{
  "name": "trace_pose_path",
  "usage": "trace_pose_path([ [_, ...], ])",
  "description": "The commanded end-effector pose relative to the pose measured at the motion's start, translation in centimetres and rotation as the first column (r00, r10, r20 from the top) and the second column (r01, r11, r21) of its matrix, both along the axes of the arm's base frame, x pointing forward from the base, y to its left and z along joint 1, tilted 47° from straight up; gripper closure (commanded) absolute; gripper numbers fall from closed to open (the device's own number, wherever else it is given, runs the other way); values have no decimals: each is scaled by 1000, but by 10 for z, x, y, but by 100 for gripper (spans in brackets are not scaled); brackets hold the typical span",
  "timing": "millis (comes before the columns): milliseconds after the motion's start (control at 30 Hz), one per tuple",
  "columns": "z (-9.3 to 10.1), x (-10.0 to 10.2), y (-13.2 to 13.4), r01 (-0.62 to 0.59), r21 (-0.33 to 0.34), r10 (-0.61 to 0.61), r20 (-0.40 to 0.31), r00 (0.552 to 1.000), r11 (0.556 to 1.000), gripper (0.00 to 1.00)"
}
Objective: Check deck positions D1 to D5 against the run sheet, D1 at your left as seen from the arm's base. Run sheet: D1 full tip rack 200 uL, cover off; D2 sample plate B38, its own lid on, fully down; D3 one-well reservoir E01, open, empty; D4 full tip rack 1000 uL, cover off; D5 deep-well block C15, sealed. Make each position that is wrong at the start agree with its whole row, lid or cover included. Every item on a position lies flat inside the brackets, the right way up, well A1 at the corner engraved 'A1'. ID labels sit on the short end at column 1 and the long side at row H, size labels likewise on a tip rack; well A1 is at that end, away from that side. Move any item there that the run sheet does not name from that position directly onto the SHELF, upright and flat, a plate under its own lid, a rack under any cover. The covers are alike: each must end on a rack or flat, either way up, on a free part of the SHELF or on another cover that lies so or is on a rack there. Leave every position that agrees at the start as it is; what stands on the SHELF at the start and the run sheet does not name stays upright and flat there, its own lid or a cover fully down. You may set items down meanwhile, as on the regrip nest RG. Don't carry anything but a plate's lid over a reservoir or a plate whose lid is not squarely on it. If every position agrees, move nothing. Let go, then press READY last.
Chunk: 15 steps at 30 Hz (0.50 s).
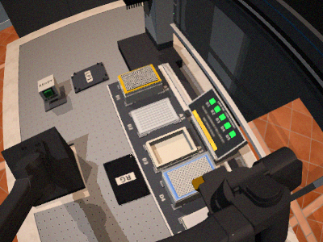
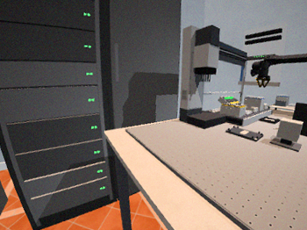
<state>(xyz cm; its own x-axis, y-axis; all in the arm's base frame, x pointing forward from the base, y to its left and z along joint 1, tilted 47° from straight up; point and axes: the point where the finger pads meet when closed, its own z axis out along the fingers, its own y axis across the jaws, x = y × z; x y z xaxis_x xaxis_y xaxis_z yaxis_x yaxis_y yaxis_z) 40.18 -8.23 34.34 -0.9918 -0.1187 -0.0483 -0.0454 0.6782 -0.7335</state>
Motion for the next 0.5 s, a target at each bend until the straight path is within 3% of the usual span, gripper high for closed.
trace_pose_path([
  [0, 21, 21, -8, -22, 4, 22, 18, 1000, 1000, 0],
  [133, 21, 21, -8, -22, 4, 22, 18, 1000, 1000, 0],
  [167, 2, 15, 6, -56, 0, 56, -36, 998, 998, 0],
  [233, 2, 15, 6, -56, 0, 56, -36, 998, 998, 0],
  [300, 1, 14, -11, -22, 0, 22, -25, 999, 1000, 0],
  [467, 0, 10, -23, -22, 1, 22, 1, 1000, 1000, 0],
])
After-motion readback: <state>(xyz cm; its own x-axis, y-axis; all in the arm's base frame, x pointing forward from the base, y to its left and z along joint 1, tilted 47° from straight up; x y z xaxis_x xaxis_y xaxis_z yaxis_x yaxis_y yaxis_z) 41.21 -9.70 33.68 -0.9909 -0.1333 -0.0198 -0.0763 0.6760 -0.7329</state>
